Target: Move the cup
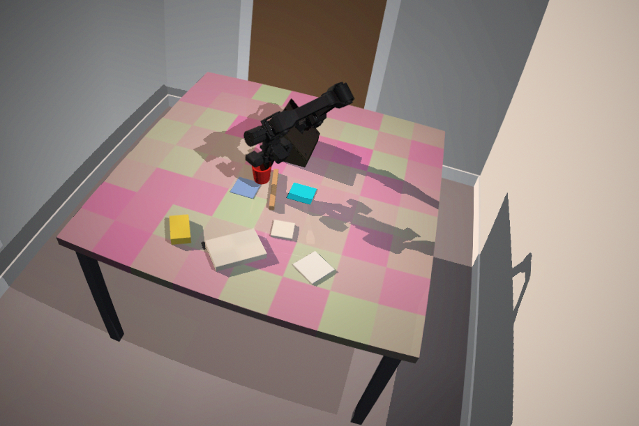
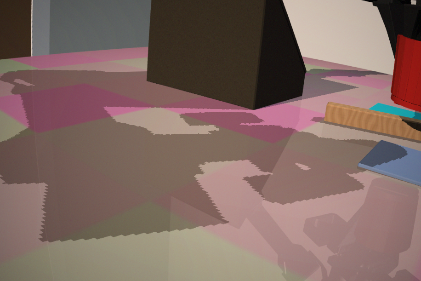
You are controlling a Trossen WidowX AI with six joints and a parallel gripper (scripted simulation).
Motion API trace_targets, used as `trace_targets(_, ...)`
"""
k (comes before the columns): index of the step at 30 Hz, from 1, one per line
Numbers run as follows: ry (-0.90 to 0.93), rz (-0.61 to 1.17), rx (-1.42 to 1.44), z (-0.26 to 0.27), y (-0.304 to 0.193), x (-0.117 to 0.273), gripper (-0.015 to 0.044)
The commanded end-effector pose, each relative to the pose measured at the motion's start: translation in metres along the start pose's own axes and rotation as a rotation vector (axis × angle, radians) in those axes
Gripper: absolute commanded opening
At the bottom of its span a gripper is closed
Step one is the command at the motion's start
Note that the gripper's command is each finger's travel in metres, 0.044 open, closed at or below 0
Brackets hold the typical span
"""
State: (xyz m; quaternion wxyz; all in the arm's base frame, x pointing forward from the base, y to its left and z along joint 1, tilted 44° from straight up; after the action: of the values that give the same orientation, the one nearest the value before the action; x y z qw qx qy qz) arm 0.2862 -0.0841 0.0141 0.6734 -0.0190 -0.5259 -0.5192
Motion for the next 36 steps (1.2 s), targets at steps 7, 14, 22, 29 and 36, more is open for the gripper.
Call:
trace_targets(7, 0.003, -0.002, -0.004, 0.017, 0.012, 0.000, 0.0000)
trace_targets(14, 0.004, -0.003, -0.004, 0.029, 0.020, 0.001, 0.0000)
trace_targets(22, 0.004, -0.003, -0.005, 0.042, 0.029, 0.001, 0.0000)
trace_targets(29, 0.005, -0.003, -0.005, 0.054, 0.038, 0.002, 0.0000)
trace_targets(36, 0.006, -0.003, -0.005, 0.066, 0.046, 0.002, 0.0000)
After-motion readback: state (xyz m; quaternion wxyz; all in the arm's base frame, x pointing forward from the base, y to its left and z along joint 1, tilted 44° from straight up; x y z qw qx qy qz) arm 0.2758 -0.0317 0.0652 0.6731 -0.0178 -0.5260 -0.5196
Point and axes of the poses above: the point midway between the two fingers, 35 mm back from their tips, its own x axis back along the fingers, its own z axis across the jaws, y = z × x, the point moved 4 cm from there along x, back along the fingers, and after that the axes turned 13 degrees about -x, right-handed, at the moved point
